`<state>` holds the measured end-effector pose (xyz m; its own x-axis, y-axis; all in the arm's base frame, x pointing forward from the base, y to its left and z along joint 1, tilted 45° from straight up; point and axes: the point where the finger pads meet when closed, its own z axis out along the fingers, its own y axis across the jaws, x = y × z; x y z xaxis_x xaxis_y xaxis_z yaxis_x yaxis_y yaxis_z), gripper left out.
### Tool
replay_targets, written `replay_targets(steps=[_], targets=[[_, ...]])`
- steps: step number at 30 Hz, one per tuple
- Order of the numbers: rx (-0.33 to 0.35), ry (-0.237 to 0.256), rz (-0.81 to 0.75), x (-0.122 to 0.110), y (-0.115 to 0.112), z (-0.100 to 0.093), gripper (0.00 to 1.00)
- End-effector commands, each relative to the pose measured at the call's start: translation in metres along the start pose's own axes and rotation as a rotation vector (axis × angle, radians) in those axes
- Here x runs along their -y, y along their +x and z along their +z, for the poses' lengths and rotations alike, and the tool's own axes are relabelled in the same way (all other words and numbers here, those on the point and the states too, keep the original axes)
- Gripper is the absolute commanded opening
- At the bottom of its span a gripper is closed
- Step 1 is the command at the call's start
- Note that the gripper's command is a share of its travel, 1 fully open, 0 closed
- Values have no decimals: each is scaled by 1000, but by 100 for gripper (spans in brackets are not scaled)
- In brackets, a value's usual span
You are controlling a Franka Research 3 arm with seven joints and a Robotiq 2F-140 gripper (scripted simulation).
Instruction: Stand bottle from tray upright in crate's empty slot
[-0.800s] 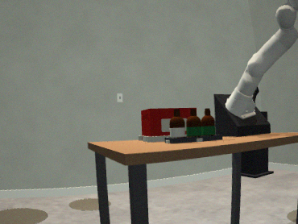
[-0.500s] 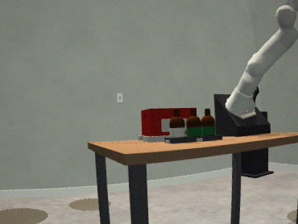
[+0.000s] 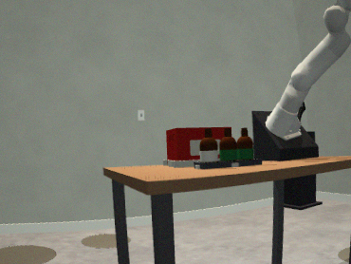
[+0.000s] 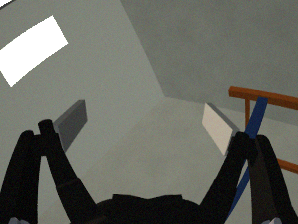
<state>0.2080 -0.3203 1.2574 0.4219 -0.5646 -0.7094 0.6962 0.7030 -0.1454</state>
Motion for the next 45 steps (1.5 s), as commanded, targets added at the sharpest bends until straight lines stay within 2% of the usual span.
replay_targets(steps=[1, 6, 8, 10, 11, 14, 17, 18, 22, 23, 25, 27, 28, 31, 32, 38, 39, 45], targets=[[-242, -134, -39, -15, 73, 15, 100], [-398, -234, -67, -9, 156, 24, 100], [-398, -234, -67, -9, 184, 30, 100], [-398, -234, -67, -9, 184, 30, 100], [-398, -234, -67, -18, 224, 37, 100], [-398, -234, -67, -36, 265, 44, 100], [-398, -234, -67, -63, 320, 52, 100], [-398, -234, -67, -68, 330, 54, 100], [-398, -234, -67, -68, 330, 54, 100], [-523, -329, -85, -94, 412, 43, 100], [-523, -329, -85, -98, 432, 42, 100], [-523, -329, -85, -98, 432, 42, 100], [-653, -442, -98, -115, 478, 27, 100], [-653, -442, -98, -128, 523, 18, 100], [-785, -571, -103, -134, 540, 5, 100], [-785, -571, -103, -169, 631, -26, 100], [-785, -571, -103, -176, 643, -32, 100], [-785, -571, -103, -176, 643, -32, 100]])
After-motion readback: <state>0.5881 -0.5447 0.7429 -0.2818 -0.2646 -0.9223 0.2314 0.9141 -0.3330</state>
